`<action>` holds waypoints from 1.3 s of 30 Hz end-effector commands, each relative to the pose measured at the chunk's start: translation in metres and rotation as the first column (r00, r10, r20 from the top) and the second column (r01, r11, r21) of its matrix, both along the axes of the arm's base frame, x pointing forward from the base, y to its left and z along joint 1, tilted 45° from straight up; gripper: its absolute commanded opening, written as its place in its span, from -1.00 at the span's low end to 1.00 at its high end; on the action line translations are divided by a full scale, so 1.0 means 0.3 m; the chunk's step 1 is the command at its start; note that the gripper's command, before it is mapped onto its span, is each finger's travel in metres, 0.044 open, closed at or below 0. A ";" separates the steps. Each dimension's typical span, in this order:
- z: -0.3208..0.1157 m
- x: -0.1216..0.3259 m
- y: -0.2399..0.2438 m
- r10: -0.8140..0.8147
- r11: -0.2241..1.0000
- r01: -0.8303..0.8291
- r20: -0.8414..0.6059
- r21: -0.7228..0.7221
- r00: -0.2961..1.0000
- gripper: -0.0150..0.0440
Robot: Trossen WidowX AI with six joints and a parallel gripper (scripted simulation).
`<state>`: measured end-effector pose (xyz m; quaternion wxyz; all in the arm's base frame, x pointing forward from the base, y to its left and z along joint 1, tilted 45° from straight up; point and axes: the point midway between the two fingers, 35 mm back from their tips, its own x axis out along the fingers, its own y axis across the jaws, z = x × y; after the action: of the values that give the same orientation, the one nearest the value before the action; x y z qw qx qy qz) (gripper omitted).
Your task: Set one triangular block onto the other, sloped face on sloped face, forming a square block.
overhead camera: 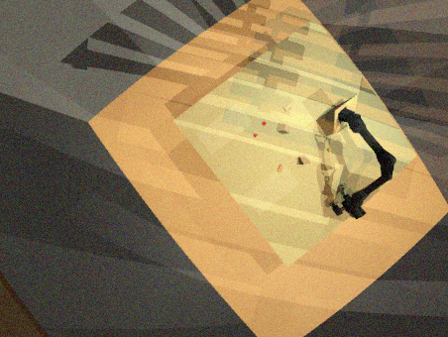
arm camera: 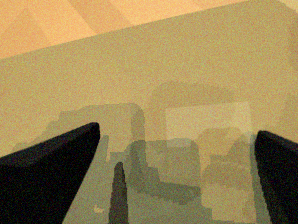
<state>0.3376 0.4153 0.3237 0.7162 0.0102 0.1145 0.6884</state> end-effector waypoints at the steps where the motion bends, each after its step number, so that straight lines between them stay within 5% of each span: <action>1: -0.098 0.172 -0.122 -0.162 0.984 0.154 -0.084 -0.087 0.983 1.00; 22: -0.687 0.601 -0.793 -0.642 0.747 0.439 -0.366 -0.500 0.674 1.00; 39: -1.237 0.441 -1.512 -0.774 0.618 0.253 -0.632 -0.744 0.031 1.00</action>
<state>0.4914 0.0036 -0.0198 0.7222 0.2461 0.6120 0.2081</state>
